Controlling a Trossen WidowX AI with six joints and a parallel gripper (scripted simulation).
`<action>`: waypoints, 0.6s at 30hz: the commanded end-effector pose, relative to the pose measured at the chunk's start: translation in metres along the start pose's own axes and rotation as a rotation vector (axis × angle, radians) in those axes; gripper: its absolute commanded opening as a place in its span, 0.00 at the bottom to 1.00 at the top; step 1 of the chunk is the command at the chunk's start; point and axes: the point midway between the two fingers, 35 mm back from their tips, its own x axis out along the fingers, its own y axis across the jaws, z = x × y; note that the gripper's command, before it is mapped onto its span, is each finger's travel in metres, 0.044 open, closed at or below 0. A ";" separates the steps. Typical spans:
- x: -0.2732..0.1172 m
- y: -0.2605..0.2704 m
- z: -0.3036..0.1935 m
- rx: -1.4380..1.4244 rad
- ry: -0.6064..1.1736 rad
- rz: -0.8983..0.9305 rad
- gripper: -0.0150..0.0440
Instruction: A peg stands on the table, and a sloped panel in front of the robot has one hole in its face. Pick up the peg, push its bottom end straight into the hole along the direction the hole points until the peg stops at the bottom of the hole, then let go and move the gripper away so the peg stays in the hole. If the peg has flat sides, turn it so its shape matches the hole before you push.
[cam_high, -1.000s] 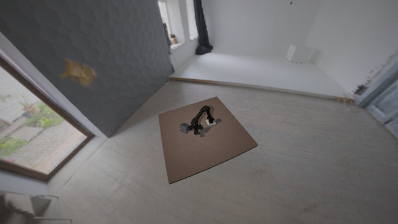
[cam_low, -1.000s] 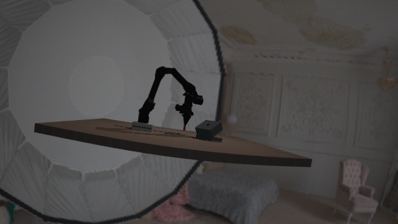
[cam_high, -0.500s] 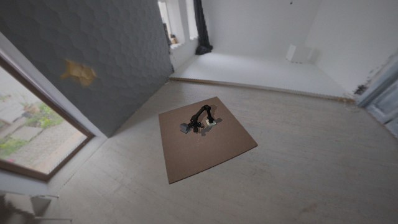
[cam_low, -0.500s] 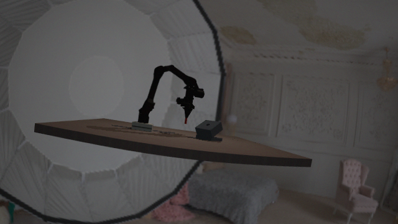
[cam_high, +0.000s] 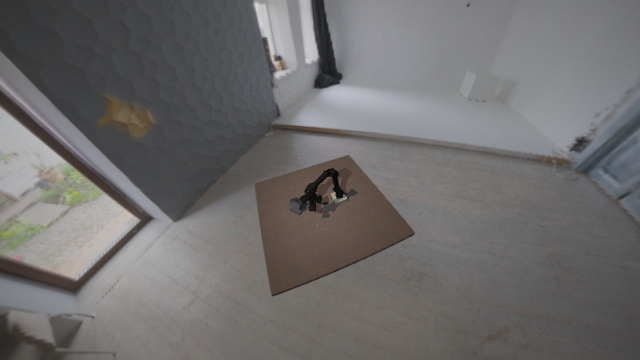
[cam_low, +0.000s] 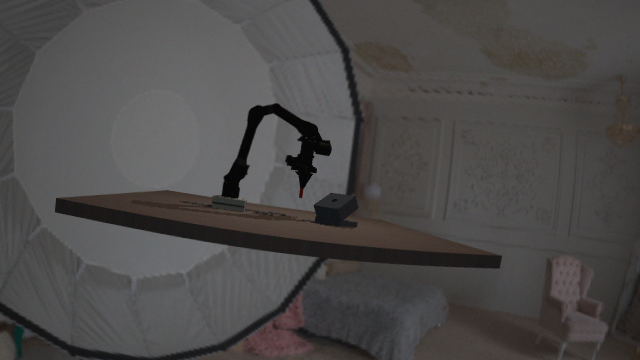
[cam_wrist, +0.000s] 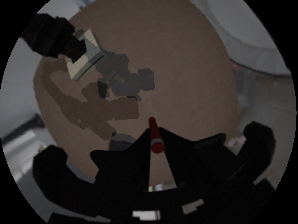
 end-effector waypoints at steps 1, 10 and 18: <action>-0.002 0.002 -0.005 0.042 -0.005 -0.017 0.25; -0.006 0.009 -0.014 0.113 -0.010 -0.043 0.25; -0.009 0.014 -0.022 0.175 -0.015 -0.066 0.25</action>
